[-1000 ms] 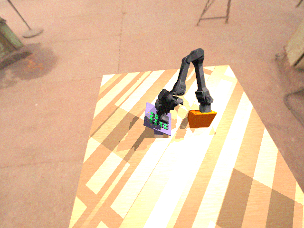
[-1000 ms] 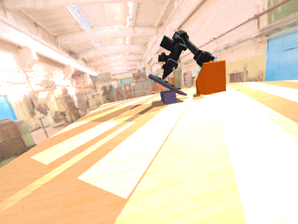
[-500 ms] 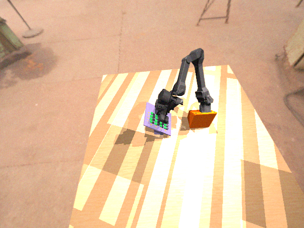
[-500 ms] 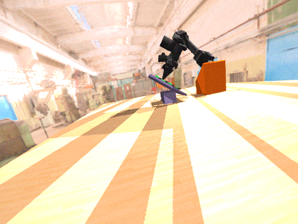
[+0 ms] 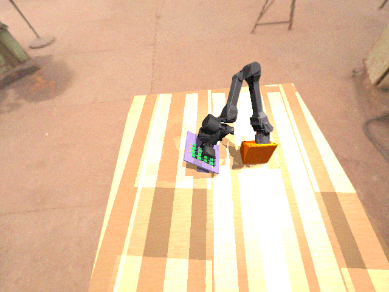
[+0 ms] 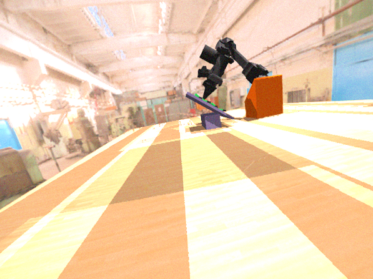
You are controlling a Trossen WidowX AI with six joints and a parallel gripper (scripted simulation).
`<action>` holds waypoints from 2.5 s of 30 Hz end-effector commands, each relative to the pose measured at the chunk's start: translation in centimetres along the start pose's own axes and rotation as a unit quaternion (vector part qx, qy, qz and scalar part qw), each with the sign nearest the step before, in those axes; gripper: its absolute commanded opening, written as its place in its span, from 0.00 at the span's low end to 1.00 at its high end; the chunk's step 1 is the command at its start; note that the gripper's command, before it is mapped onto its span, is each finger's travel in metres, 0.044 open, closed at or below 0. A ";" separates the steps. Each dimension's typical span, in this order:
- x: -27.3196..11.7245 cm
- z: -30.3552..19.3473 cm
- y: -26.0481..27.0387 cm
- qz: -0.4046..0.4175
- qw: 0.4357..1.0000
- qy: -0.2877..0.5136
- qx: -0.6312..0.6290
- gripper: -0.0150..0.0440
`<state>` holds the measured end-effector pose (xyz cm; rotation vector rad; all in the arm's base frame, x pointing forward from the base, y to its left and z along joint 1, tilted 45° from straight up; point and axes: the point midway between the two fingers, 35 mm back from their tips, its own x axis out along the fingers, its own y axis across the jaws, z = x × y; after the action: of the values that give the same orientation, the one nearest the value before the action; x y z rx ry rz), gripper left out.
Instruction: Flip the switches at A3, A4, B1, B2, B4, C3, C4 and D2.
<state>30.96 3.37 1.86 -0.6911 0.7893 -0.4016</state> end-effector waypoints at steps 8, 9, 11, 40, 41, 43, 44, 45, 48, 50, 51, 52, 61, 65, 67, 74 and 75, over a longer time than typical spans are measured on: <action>0.2 0.0 0.1 0.003 1.000 0.000 -0.002 0.25; 0.2 0.0 0.1 0.003 1.000 0.000 -0.002 0.25; 0.2 0.0 0.1 0.003 1.000 0.000 -0.002 0.25; -6.0 -4.3 2.3 0.004 1.000 -0.011 -0.002 0.25; -6.0 -4.3 2.3 0.004 1.000 -0.011 -0.002 0.25; -5.5 -4.3 2.4 0.005 1.000 -0.009 -0.002 0.25; -4.7 -4.3 2.4 0.005 1.000 -0.005 -0.001 0.25; -3.8 -4.2 2.4 0.005 1.000 -0.002 -0.001 0.25; -2.5 -4.1 2.3 0.004 1.000 0.001 -0.002 0.25; -2.5 -4.1 2.3 0.004 1.000 0.001 -0.002 0.25; -2.5 -4.1 2.3 0.004 1.000 0.001 -0.002 0.25; -2.4 -4.1 2.3 0.004 1.000 0.001 -0.002 0.25; -1.2 -4.1 2.3 0.003 1.000 0.001 -0.002 0.25; -0.6 -4.1 2.3 0.003 1.000 0.001 -0.002 0.25; -0.3 -4.1 2.3 0.003 1.000 0.001 -0.002 0.25; -0.1 -4.1 2.3 0.003 1.000 0.001 -0.002 0.25; -0.1 -4.1 2.3 0.003 1.000 0.001 -0.002 0.25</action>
<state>27.99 3.36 -1.59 -0.6892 0.7886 -0.4012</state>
